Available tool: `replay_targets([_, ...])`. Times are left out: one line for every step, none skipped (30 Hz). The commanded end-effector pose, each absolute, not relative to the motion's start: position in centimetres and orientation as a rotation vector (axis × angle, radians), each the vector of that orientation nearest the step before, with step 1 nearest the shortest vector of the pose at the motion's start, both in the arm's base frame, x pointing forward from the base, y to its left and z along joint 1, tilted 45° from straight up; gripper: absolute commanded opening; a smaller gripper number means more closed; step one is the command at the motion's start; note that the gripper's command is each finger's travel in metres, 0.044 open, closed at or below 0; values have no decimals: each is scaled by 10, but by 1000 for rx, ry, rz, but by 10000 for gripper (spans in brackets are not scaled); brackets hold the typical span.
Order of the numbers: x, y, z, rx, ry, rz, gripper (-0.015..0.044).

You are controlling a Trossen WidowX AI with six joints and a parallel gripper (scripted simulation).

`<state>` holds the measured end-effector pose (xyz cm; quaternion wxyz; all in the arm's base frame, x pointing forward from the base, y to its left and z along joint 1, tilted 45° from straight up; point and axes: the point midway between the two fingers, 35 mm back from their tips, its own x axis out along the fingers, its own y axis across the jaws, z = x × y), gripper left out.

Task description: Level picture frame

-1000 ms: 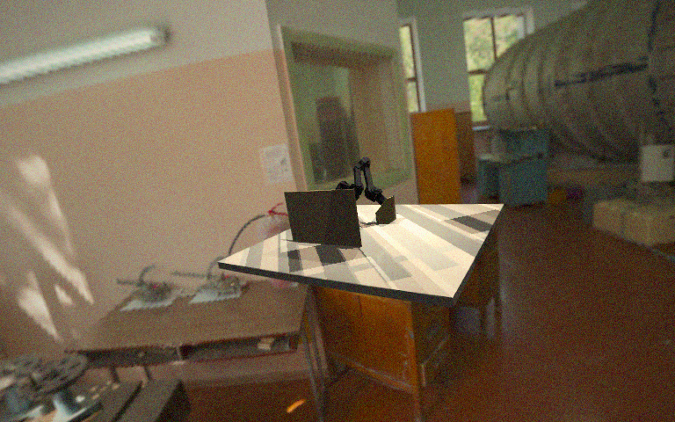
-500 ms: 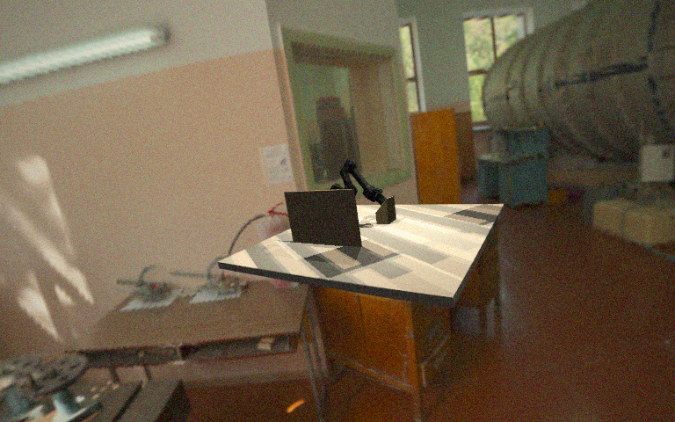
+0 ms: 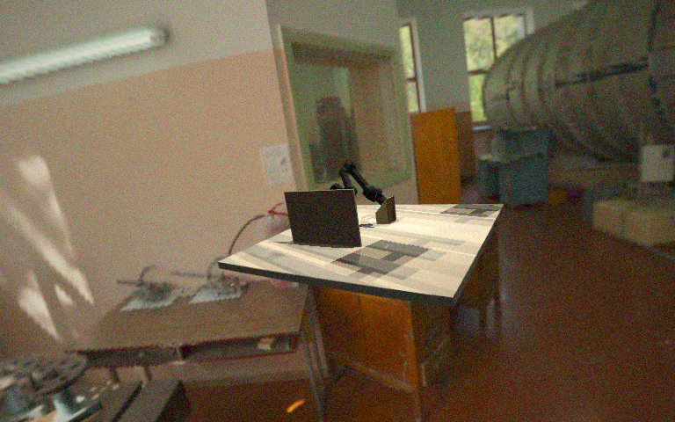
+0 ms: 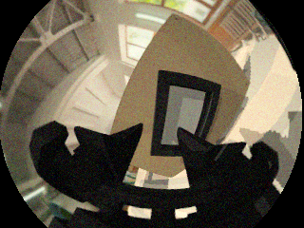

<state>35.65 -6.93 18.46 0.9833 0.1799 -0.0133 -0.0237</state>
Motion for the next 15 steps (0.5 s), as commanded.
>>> replay_targets([357,-70,185,358,-30,-51,260])
replay_targets([358,-70,185,358,-30,-51,260])
replay_targets([359,-70,185,358,-30,-51,260])
replay_targets([360,-70,186,358,-30,-51,260])
replay_targets([362,-70,186,358,-30,-51,260])
replay_targets([363,-70,186,358,-30,-51,260])
replay_targets([365,-71,186,358,-30,-51,260])
replay_targets([367,-71,186,358,-31,-51,260])
replay_targets([368,-71,186,358,-31,-51,260])
replay_targets([370,-71,186,358,-31,-51,260])
replay_targets([371,-71,186,358,-31,-51,260])
replay_targets([373,-71,187,358,-31,-51,260])
replay_targets([375,-71,187,358,-31,-51,260])
replay_targets([376,-71,187,358,-31,-51,260])
replay_targets([378,-71,187,358,-31,-51,260])
